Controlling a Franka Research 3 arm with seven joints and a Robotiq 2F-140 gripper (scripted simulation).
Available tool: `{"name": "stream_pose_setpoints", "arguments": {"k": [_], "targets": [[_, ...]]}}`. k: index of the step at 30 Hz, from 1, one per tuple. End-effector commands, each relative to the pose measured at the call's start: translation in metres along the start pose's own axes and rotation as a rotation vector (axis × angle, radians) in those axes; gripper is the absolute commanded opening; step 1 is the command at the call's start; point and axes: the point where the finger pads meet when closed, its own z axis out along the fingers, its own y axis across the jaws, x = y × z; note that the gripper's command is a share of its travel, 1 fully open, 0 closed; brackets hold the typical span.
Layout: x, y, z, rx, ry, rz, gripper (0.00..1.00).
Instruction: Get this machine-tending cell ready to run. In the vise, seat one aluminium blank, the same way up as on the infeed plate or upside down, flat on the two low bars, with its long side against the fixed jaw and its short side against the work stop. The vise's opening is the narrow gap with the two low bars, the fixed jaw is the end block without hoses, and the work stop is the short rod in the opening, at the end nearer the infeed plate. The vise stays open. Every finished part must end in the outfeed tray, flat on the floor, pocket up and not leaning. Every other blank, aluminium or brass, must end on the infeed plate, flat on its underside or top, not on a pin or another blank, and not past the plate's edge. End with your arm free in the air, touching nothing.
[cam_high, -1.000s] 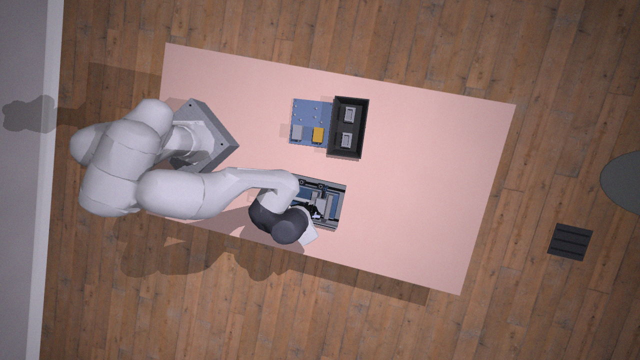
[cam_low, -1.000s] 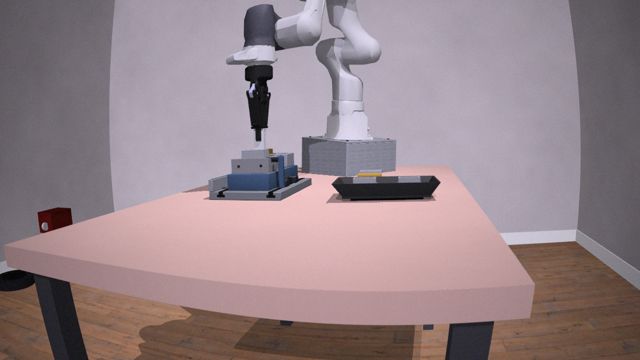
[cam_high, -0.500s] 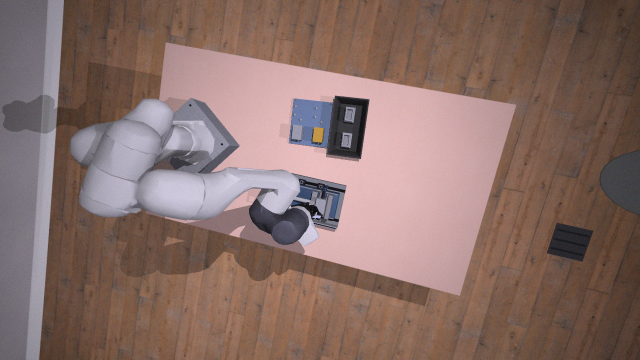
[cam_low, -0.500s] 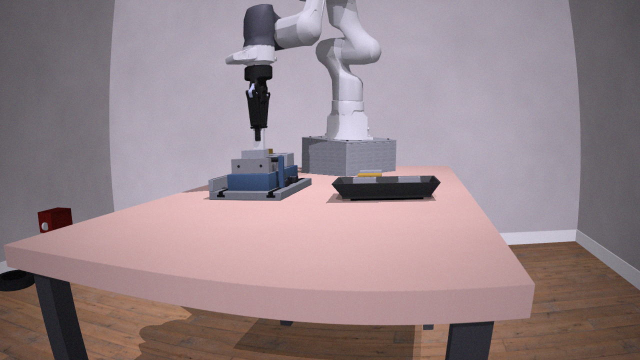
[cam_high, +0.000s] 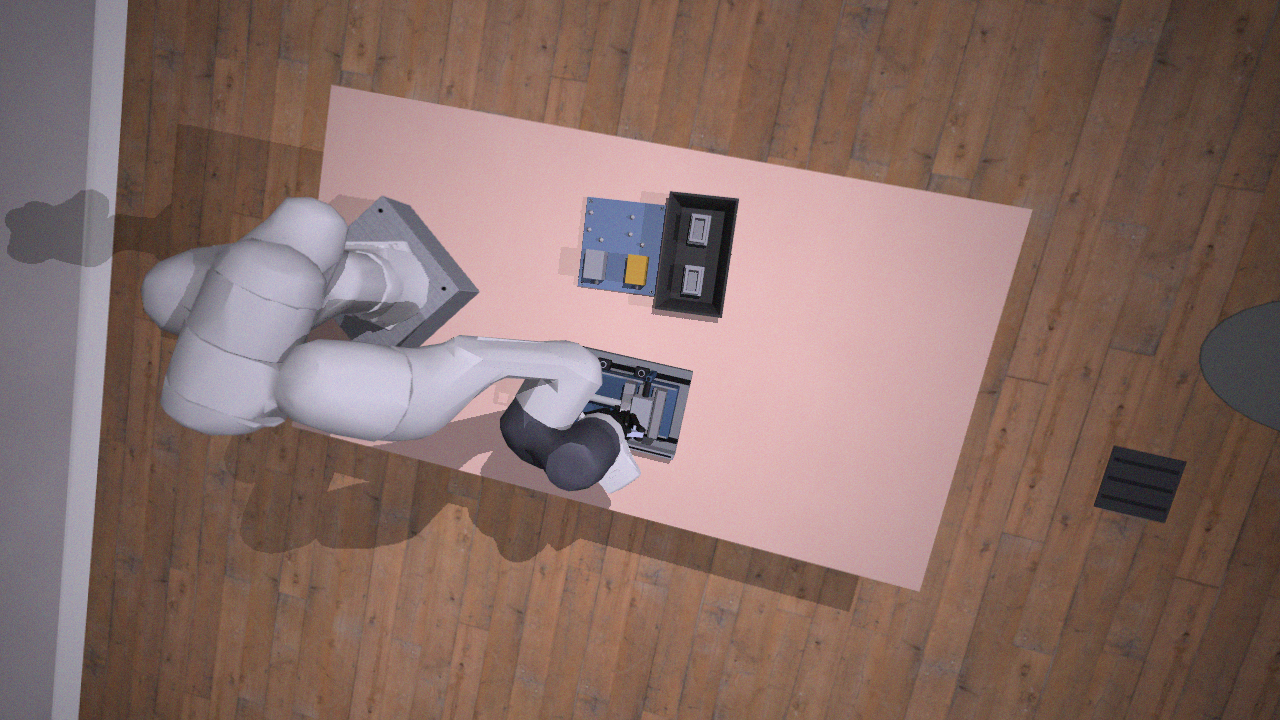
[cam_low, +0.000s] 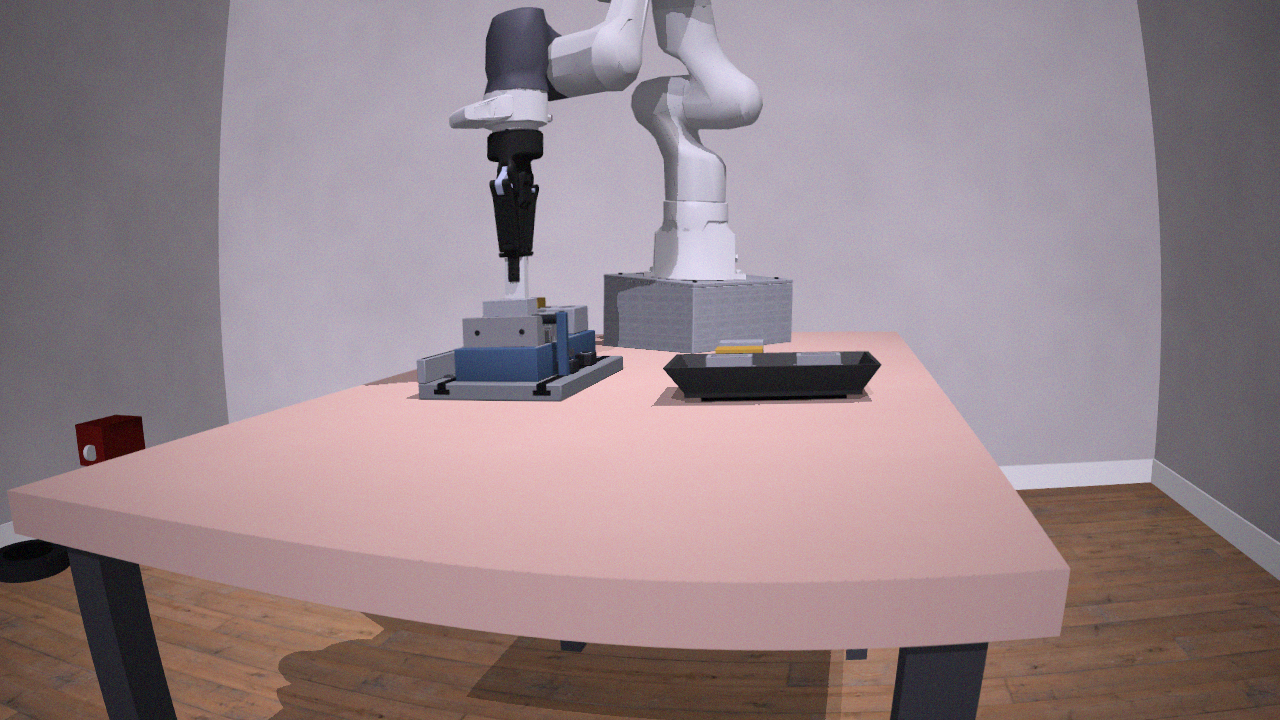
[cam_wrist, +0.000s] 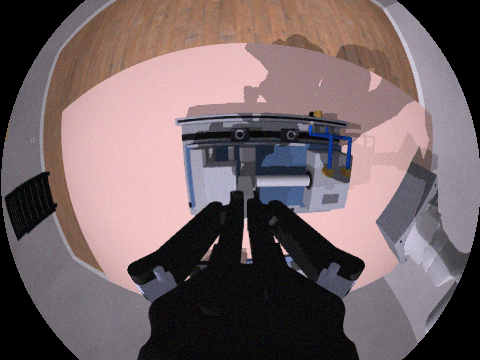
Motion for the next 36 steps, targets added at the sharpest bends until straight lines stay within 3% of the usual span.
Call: {"name": "stream_pose_setpoints", "arguments": {"k": [1,36], "targets": [[-0.0016,-0.0015,0.0002,-0.001,-0.002,-0.001,0.00],[-0.0016,-0.0074,0.0002,-0.001,-0.002,-0.001,0.00]]}}
